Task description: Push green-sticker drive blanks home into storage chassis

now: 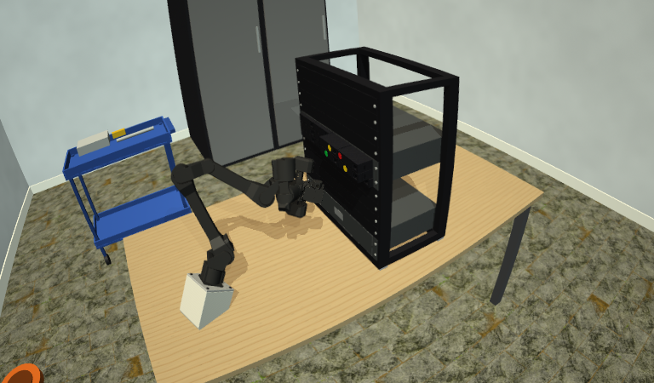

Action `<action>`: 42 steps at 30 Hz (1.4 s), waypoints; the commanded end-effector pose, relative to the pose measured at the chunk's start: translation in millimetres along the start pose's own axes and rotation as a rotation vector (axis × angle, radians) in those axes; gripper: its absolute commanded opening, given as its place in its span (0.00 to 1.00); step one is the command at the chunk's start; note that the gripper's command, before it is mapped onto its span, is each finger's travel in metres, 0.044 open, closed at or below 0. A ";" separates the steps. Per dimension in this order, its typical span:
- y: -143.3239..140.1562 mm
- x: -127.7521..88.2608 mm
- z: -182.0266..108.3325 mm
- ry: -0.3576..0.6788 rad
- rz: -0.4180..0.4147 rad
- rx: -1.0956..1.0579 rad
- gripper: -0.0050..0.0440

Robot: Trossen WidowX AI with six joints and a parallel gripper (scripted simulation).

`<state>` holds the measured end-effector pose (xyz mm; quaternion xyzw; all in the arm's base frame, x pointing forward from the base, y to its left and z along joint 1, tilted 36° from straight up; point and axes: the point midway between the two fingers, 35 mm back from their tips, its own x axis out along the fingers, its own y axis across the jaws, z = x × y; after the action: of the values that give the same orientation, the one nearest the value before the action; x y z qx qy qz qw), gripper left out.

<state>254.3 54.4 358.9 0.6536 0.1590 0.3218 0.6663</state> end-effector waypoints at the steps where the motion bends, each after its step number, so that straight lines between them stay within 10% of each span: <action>1: 17.7 -24.6 18.8 -0.107 0.065 0.009 1.00; 24: 62.9 -122.2 51.3 -0.531 0.272 0.046 1.00; 42: 76.1 -155.5 42.3 -0.675 0.359 0.028 1.00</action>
<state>153.6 -81.6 403.7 0.7506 -0.1789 0.1976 0.6046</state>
